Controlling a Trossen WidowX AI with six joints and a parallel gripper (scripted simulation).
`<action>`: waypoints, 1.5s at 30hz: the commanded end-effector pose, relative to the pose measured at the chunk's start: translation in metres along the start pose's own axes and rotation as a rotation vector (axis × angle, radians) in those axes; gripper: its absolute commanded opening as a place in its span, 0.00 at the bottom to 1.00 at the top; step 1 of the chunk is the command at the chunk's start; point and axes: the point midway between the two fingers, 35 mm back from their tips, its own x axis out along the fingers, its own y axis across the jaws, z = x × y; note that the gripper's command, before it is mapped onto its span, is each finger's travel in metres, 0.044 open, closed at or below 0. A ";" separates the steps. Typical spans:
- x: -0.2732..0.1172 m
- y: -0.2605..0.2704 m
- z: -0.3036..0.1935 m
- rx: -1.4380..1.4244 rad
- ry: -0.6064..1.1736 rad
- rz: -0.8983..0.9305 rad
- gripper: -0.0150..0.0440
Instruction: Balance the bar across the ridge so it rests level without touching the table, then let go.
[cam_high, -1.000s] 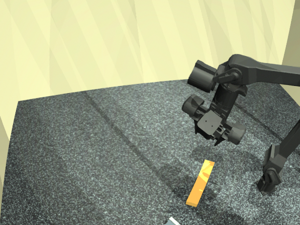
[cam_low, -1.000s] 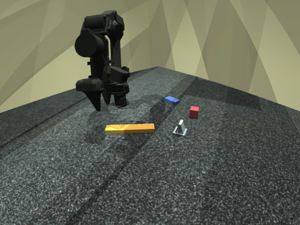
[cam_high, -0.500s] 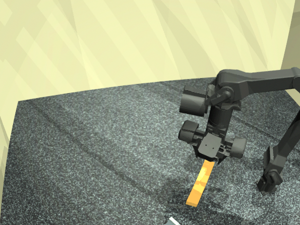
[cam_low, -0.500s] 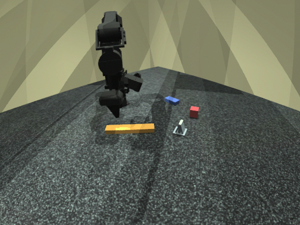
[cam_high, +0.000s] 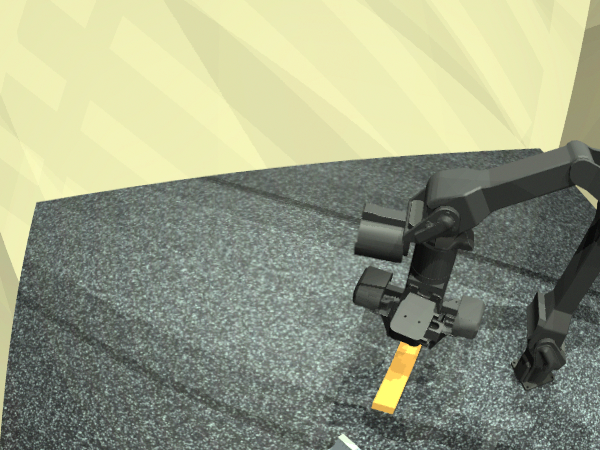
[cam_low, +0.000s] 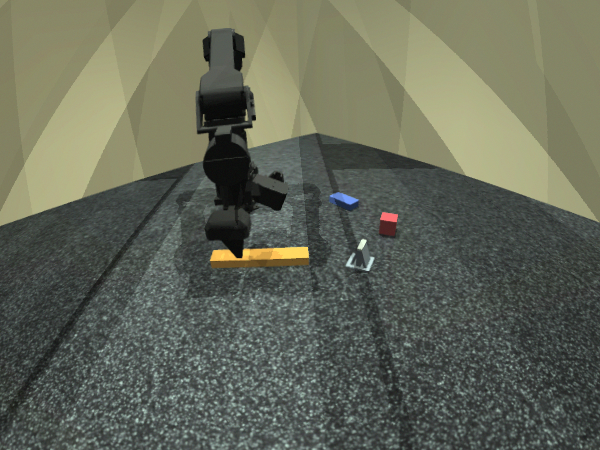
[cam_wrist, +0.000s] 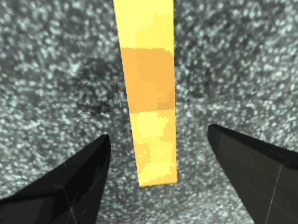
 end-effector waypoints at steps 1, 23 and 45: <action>0.005 0.002 0.000 -0.004 -0.001 0.011 0.79; 0.029 0.002 0.000 -0.004 -0.001 0.011 0.79; 0.027 0.002 0.000 0.000 0.001 0.006 0.45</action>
